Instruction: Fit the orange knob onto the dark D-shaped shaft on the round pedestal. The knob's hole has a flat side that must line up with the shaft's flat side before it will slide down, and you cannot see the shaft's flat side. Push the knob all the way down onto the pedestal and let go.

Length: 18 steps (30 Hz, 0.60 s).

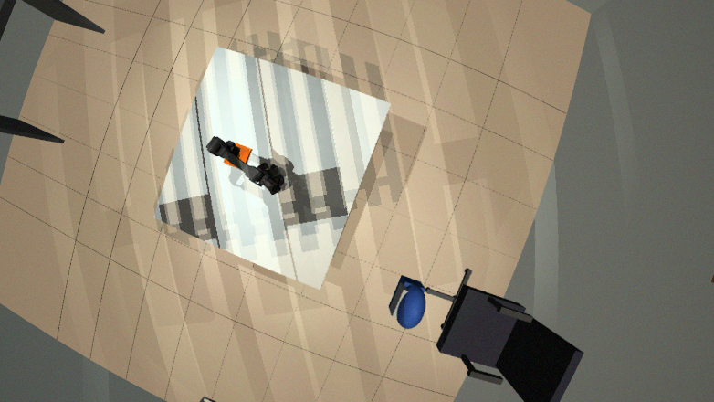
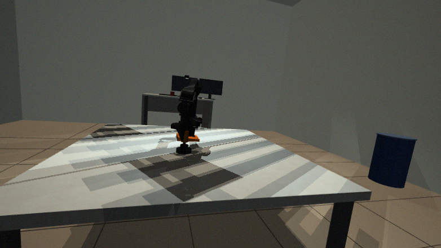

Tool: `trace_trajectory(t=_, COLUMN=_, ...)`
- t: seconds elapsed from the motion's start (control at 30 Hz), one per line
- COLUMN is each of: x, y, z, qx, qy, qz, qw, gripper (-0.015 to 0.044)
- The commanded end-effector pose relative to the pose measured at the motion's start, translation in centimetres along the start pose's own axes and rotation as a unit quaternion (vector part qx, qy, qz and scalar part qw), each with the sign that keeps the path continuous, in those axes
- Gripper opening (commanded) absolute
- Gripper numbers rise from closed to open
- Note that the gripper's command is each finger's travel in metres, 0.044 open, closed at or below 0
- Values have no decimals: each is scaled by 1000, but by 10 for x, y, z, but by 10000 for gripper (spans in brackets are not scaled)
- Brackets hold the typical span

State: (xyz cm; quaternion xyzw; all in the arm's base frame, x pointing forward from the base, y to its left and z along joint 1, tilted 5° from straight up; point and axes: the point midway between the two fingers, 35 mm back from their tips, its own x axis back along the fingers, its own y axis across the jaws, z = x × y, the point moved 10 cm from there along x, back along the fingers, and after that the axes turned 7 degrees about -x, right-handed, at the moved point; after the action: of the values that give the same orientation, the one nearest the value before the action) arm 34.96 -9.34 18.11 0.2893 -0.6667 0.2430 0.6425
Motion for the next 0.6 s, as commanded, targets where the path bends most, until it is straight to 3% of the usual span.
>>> trace_trajectory(t=0.0, x=3, y=1, z=1, qx=2, qy=2, qz=2, qw=1000, gripper=0)
trace_trajectory(t=0.33, x=6, y=5, z=3, qx=101, qy=2, qz=2, qw=995, gripper=0)
trace_trajectory(t=0.57, x=6, y=4, z=2, qx=106, qy=2, qz=2, qw=994, gripper=0)
